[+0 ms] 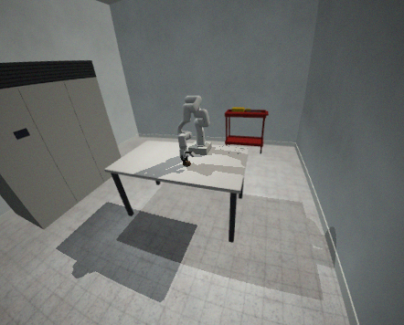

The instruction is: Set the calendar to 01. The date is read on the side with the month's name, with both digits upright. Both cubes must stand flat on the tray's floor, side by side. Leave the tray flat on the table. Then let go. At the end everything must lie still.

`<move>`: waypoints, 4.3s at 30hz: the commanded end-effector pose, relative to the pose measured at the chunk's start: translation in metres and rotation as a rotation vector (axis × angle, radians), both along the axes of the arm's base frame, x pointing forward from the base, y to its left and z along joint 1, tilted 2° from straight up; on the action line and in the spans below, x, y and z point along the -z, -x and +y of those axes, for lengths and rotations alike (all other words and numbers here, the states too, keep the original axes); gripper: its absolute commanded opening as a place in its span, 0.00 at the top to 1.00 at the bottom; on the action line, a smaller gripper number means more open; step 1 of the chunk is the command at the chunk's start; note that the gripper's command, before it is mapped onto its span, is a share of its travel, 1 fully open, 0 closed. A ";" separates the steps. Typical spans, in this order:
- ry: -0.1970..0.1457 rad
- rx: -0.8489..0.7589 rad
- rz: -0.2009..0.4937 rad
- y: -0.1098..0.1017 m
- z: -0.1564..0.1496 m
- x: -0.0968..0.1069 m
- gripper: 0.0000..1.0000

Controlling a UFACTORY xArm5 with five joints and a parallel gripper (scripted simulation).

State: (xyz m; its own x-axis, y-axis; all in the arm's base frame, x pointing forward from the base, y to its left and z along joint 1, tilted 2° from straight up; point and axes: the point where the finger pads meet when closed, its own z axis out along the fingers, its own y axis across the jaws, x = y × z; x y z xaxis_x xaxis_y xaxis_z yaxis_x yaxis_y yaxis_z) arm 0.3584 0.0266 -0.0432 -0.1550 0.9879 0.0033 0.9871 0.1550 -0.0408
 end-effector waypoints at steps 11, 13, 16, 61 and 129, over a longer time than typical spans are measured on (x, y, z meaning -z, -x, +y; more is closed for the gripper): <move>0.000 0.000 -0.003 -0.001 0.000 -0.001 0.53; 0.000 0.000 -0.003 -0.001 0.000 -0.001 0.53; 0.000 0.000 -0.003 -0.001 0.000 -0.001 0.53; 0.000 0.000 -0.003 -0.001 0.001 -0.004 0.73; 0.003 -0.249 -0.002 0.016 0.121 -0.065 0.73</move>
State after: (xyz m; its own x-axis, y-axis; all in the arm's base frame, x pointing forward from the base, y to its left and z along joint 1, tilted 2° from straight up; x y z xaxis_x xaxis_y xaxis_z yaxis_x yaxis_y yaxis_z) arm 0.3418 0.1477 0.0317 -0.3932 0.9195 -0.0002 0.9186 0.3928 -0.0430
